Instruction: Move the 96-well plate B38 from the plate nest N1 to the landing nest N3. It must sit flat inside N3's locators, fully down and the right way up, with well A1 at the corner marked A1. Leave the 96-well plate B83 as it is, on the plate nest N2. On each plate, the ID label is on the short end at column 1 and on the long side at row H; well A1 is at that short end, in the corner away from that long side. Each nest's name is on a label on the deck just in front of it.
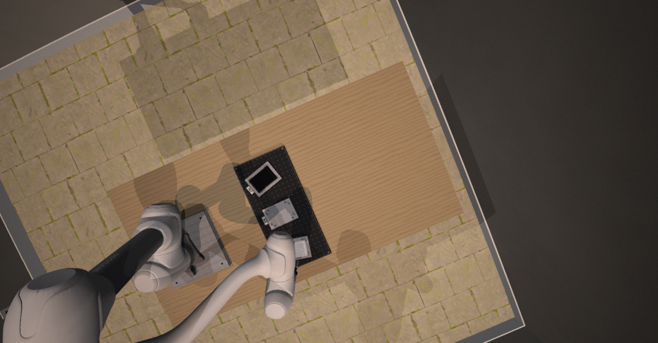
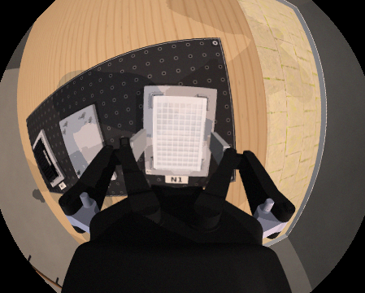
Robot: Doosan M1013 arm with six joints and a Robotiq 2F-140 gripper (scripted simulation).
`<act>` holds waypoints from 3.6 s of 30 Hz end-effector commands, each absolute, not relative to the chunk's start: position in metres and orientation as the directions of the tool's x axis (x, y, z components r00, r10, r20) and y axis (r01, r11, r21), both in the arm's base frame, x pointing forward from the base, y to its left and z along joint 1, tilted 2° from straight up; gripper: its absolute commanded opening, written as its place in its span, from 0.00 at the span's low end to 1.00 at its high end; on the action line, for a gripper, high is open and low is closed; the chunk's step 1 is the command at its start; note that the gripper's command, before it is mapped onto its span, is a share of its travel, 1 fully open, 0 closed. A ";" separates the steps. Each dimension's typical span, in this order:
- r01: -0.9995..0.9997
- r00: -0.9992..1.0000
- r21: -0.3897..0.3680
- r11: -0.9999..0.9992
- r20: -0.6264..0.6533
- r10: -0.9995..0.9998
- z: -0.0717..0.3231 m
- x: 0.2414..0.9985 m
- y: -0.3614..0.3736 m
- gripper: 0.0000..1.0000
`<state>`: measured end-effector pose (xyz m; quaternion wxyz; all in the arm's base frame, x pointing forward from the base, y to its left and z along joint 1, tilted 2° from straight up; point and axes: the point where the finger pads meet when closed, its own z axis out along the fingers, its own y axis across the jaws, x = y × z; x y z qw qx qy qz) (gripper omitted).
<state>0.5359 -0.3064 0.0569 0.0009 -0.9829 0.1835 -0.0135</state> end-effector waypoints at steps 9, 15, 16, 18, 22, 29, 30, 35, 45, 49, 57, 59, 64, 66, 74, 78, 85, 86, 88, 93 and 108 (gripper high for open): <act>-0.361 0.932 -0.007 -0.933 0.026 -0.361 0.057 0.536 -0.306 0.66; -0.361 0.932 -0.007 -0.933 0.026 -0.361 0.057 0.536 -0.306 0.66; -0.361 0.932 -0.007 -0.933 0.026 -0.361 0.057 0.536 -0.306 0.66; -0.361 0.932 -0.007 -0.933 0.026 -0.361 0.057 0.536 -0.306 0.66; -0.361 0.932 -0.007 -0.933 0.026 -0.361 0.057 0.536 -0.306 0.66; -0.361 0.932 -0.007 -0.933 0.026 -0.361 0.057 0.536 -0.306 0.59; -0.361 0.932 -0.007 -0.933 0.026 -0.361 0.057 0.536 -0.306 0.59; -0.361 0.932 -0.007 -0.933 0.026 -0.361 0.057 0.536 -0.306 0.59; -0.361 0.932 -0.007 -0.933 0.026 -0.361 0.057 0.536 -0.306 0.59; -0.361 0.932 -0.007 -0.933 0.026 -0.361 0.057 0.536 -0.306 0.59; -0.361 0.932 -0.007 -0.933 0.026 -0.361 0.057 0.536 -0.306 0.59; -0.361 0.932 -0.007 -0.933 0.026 -0.361 0.057 0.536 -0.306 0.59; -0.361 0.932 -0.007 -0.933 0.026 -0.361 0.057 0.536 -0.306 0.59; -0.361 0.932 -0.007 -0.933 0.026 -0.361 0.057 0.536 -0.306 0.59; -0.361 0.932 -0.007 -0.933 0.026 -0.361 0.057 0.536 -0.306 0.59; -0.361 0.932 -0.007 -0.933 0.026 -0.361 0.057 0.536 -0.306 0.59; -0.361 0.932 -0.007 -0.933 0.026 -0.361 0.057 0.536 -0.306 0.59; -0.361 0.932 -0.007 -0.933 0.026 -0.361 0.057 0.536 -0.306 0.59; -0.361 0.932 -0.007 -0.933 0.026 -0.361 0.057 0.536 -0.306 0.59; -0.361 0.932 -0.007 -0.933 0.026 -0.361 0.057 0.536 -0.306 0.66; -0.361 0.932 -0.007 -0.933 0.026 -0.361 0.057 0.536 -0.306 0.66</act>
